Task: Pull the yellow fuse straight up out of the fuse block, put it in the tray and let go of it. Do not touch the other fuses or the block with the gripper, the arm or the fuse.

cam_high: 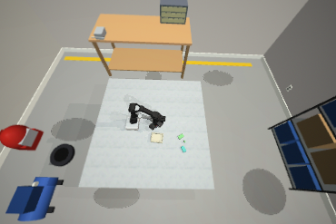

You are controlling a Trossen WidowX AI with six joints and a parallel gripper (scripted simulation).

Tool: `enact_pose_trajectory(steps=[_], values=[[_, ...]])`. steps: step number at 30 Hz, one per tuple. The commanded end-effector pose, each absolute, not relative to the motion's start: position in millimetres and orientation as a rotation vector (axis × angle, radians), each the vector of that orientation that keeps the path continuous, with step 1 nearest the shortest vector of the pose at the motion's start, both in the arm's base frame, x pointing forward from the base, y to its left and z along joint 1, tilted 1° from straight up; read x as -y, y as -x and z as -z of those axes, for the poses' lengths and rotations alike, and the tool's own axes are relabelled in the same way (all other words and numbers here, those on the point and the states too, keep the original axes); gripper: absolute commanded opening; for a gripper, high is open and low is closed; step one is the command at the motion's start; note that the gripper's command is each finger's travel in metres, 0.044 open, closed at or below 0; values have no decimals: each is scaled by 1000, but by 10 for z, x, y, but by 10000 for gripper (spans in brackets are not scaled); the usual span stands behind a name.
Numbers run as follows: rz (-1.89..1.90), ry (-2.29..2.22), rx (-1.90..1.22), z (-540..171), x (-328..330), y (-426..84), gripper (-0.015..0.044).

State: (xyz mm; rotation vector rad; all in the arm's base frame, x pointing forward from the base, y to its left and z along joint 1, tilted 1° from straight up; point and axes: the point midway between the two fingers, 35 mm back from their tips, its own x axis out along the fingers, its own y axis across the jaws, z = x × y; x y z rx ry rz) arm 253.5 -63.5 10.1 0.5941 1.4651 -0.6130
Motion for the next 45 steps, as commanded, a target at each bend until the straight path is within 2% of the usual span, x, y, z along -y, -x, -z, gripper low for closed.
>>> enact_pose_trajectory(steps=[1, 4, 45], values=[[613, -594, -1465, -102, 636, -2535, 14], [613, -594, -1465, -102, 636, -2535, 0], [612, -597, -1465, -284, 632, -2540, 0]])
